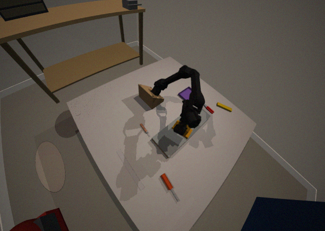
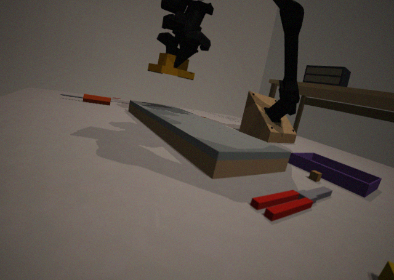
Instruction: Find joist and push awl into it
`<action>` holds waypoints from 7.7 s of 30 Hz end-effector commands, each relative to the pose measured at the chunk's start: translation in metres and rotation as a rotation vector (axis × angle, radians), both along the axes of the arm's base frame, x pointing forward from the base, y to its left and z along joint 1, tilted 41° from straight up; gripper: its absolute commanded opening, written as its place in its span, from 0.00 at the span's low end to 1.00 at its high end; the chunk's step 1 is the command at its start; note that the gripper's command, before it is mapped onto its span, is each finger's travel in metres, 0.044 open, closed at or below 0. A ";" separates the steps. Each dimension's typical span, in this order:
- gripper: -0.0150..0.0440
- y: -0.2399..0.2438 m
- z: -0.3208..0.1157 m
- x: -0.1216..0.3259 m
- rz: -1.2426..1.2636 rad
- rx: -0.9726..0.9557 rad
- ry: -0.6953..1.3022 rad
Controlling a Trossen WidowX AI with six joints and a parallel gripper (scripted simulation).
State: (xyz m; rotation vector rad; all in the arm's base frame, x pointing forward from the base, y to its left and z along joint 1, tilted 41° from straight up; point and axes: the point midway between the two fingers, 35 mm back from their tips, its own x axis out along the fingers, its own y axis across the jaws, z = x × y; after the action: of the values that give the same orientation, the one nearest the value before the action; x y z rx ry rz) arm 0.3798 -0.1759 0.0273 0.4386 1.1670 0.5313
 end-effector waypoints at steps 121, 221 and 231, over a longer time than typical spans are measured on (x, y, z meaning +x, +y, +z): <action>0.25 0.394 0.183 -0.202 1.035 0.021 -0.856; 1.00 -0.027 -0.188 -0.245 -0.020 0.055 0.438; 1.00 -0.025 -0.188 -0.248 -0.021 0.058 0.439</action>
State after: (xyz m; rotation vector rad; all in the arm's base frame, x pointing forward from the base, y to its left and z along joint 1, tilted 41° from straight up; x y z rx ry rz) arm 0.1360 -0.2015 -0.1593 0.6363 1.5658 0.4617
